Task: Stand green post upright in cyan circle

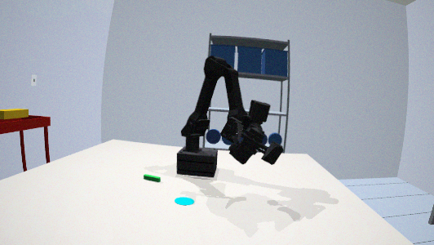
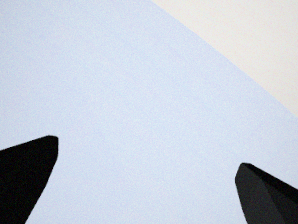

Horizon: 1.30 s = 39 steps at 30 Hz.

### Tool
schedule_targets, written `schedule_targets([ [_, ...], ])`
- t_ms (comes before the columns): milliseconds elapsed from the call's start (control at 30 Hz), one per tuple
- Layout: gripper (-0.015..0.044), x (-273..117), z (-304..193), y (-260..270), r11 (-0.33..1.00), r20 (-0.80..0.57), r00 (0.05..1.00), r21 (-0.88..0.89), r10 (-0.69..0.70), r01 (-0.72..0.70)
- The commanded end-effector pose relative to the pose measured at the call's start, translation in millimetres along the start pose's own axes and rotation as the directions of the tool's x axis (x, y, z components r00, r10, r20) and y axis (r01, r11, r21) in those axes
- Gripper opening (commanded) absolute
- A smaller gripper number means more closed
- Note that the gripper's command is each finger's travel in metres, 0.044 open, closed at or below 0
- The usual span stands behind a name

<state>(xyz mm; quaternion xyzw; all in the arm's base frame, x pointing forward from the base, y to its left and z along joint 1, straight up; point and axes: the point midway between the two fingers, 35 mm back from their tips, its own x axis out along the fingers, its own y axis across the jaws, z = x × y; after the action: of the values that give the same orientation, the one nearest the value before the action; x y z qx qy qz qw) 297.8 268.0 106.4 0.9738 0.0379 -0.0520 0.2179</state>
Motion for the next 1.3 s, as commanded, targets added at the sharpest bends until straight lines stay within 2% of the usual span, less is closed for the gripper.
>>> schedule_targets([
  [0, 0.0374, 1.0, 0.5, 0.7, 1.000, 0.003, 1.000, -0.017, 0.000, 0.000],
  [100, 0.0295, 14.7, 7.4, 11.2, 0.969, 0.047, 0.999, -0.247, 0.004, 0.008],
  [200, 0.0233, 30.6, 17.6, 26.1, 0.855, 0.109, 0.994, -0.516, 0.009, 0.049],
  [367, 0.0233, 52.3, 37.5, 54.1, 0.522, 0.221, 0.975, -0.833, 0.016, 0.180],
  [533, 0.0233, 66.7, 60.1, 85.3, 0.093, 0.342, 0.939, -0.936, 0.021, 0.339],
  [733, 0.0233, 73.1, 89.1, 124.9, -0.415, 0.491, 0.871, -0.788, 0.020, 0.454],
  [933, 0.0233, 66.9, 117.9, 164.5, -0.795, 0.633, 0.774, -0.466, 0.005, 0.387],
  [1100, 0.0233, 52.3, 139.9, 195.6, -0.966, 0.739, 0.674, -0.190, -0.023, 0.176],
  [1267, 0.0233, 30.0, 158.7, 223.4, -0.991, 0.825, 0.561, 0.009, -0.067, -0.133],
])
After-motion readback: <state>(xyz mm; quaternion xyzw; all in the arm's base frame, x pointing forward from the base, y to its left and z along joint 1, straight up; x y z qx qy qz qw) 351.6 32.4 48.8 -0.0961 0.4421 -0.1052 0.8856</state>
